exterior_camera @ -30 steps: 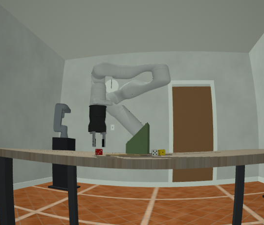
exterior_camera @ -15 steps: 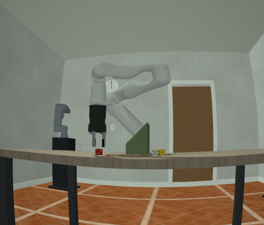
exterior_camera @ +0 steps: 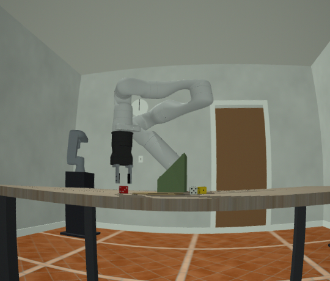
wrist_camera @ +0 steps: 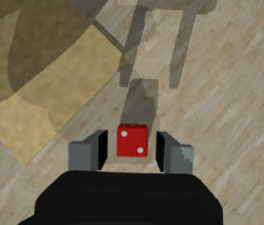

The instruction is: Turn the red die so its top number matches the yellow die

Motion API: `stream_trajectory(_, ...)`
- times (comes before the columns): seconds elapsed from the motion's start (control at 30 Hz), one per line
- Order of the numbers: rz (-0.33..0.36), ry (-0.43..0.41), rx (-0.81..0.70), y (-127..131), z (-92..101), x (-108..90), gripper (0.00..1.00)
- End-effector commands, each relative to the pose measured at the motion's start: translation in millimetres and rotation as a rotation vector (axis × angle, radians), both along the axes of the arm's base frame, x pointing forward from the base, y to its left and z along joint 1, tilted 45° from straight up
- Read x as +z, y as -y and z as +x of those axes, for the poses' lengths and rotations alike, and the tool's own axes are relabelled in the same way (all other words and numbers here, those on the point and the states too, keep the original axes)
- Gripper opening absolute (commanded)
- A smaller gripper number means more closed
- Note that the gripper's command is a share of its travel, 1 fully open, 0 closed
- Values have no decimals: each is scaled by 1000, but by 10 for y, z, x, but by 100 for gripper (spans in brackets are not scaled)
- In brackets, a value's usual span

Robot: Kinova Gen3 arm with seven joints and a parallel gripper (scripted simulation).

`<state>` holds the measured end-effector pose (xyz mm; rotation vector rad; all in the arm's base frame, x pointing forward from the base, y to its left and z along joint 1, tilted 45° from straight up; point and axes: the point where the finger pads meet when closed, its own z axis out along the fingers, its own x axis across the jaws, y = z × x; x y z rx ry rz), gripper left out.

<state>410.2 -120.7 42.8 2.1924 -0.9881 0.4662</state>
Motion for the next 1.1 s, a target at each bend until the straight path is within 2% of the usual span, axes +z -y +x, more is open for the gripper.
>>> stream_trajectory(0.0, -1, -1, 8, 4, 22, -1, 79)
stream_trajectory(0.43, -1, -1, 8, 23, 24, -20, 79)
stream_trajectory(1.07, -1, -1, 8, 210, 37, -207, 79)
